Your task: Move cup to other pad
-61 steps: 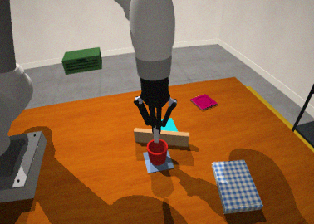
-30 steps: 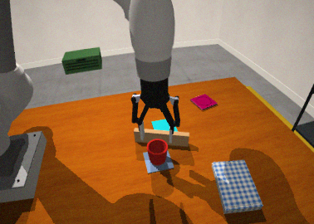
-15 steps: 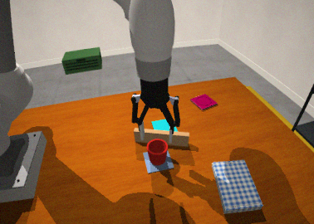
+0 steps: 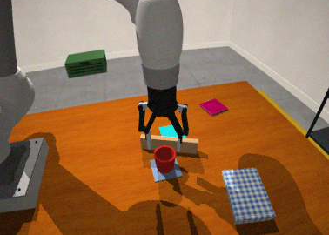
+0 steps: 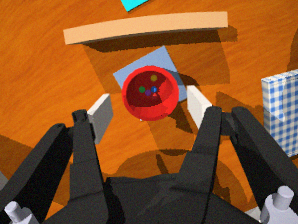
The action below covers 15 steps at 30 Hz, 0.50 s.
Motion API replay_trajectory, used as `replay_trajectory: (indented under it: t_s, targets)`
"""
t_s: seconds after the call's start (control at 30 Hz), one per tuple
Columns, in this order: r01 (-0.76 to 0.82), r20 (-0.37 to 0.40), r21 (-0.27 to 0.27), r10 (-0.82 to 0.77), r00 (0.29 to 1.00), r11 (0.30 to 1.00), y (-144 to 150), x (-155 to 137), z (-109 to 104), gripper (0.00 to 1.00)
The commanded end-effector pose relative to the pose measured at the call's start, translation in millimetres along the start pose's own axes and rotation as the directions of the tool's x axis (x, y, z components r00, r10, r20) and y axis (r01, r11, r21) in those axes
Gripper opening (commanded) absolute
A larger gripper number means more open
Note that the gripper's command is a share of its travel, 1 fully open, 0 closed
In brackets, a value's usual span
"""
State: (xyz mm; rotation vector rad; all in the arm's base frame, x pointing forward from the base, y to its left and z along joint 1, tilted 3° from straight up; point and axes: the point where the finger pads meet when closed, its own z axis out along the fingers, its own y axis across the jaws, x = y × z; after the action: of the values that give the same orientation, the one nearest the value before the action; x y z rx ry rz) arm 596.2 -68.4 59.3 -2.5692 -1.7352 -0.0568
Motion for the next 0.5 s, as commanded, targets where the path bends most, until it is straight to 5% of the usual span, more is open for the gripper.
replay_trajectory:
  t_s: [0.0,0.47]
  targets:
    - [0.000,0.000,0.000,0.000,1.000,1.000,0.1,0.0,1.9,0.59]
    - [0.000,0.000,0.000,0.000,1.000,1.000,0.5,-0.2,49.0,0.59]
